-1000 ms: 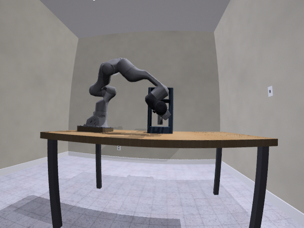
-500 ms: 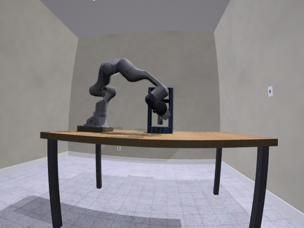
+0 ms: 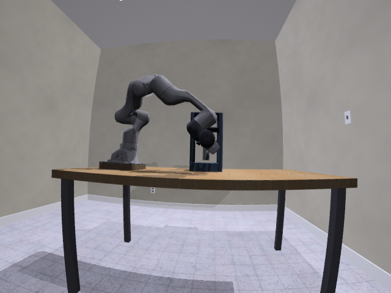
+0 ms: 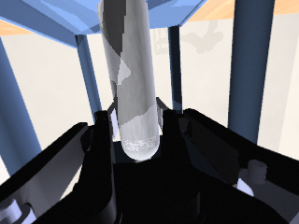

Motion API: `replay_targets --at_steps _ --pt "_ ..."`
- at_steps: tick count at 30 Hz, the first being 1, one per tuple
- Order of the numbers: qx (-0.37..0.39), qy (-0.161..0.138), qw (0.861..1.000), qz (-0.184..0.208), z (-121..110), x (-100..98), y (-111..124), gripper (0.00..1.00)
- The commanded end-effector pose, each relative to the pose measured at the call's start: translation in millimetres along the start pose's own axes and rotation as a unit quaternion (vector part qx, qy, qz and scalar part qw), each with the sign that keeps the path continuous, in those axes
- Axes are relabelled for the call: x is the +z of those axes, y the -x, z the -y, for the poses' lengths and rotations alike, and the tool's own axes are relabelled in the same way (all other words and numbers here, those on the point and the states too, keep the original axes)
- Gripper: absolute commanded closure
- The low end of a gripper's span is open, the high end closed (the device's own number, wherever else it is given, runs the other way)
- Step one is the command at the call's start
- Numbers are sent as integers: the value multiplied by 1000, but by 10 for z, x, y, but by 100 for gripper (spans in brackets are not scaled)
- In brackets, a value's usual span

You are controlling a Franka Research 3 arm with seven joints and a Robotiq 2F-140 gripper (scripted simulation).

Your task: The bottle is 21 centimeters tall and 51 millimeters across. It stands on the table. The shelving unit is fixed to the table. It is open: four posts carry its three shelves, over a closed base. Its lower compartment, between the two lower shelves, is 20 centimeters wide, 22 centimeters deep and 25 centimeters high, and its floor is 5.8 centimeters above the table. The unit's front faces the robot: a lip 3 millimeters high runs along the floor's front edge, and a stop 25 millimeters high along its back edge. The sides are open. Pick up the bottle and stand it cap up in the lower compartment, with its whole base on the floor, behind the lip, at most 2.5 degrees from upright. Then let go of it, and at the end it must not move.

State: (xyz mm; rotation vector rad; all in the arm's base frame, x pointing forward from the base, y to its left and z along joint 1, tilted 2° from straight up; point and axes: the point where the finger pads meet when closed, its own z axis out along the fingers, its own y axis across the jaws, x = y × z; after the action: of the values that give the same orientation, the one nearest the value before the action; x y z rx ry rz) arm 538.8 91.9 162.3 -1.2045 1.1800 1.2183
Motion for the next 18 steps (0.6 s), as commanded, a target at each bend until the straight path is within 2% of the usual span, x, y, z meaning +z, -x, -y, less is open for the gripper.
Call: replay_targets --at_steps 1,18 --pt "-3 0 1000 2 4 21 20 100" --pt "-3 0 1000 2 5 21 -170 100"
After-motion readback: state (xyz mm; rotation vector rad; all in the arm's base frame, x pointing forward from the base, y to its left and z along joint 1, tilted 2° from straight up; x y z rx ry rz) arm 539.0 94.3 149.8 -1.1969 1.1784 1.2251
